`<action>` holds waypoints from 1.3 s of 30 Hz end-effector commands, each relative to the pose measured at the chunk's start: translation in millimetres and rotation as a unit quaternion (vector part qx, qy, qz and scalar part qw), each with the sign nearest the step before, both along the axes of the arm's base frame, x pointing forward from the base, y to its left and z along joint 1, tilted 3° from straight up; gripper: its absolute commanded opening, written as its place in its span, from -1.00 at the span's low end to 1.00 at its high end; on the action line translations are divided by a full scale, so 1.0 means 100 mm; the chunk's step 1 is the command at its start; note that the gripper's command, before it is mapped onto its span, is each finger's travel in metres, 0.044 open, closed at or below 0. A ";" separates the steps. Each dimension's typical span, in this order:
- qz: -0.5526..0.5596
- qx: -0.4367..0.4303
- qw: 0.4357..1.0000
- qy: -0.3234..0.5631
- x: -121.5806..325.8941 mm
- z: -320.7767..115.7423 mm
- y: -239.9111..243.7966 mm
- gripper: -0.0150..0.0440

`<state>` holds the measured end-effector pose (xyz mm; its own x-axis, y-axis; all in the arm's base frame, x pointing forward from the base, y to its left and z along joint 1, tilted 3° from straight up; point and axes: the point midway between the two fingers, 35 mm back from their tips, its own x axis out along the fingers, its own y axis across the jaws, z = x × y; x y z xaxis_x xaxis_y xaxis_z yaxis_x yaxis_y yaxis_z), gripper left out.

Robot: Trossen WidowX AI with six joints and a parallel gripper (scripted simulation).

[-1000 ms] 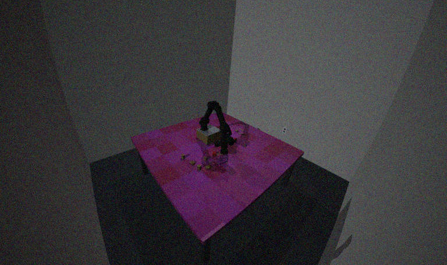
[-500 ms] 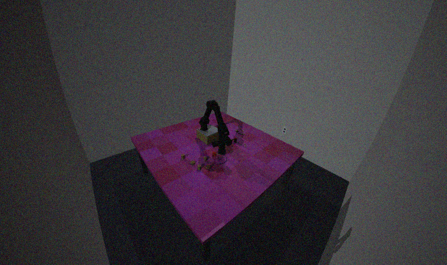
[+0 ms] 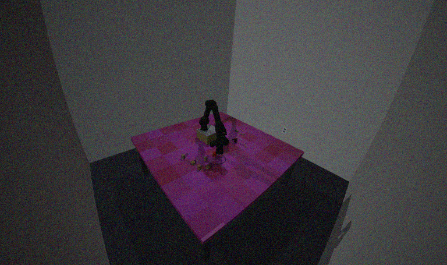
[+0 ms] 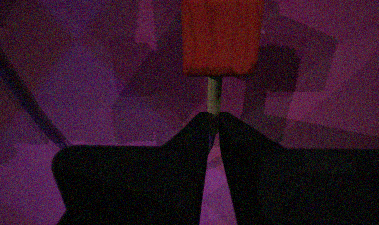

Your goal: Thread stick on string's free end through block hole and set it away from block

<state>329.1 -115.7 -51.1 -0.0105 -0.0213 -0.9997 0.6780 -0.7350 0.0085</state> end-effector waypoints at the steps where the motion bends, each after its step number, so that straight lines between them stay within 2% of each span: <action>1: 0.001 -0.003 1.000 -0.004 -0.03 0.03 -0.05 -0.49; 12: 0.001 -0.003 1.000 -0.003 -0.12 0.03 -0.12 -0.49; 16: -0.001 0.000 1.000 0.000 -0.11 0.01 -0.10 -0.14; 19: -0.001 0.000 1.000 0.000 -0.11 0.01 -0.10 -0.08; 21: -0.001 0.000 1.000 0.000 -0.10 0.11 -0.10 -0.08; 26: 0.000 0.000 1.000 0.000 -0.09 0.78 -0.07 -0.08; 33: 0.001 -0.003 1.000 -0.008 -0.06 0.79 -0.09 -0.08; 35: 0.033 -0.003 0.999 -0.007 -0.06 0.79 -0.10 -0.08; 39: 0.214 -0.003 0.977 -0.001 -0.12 0.79 -0.15 -0.08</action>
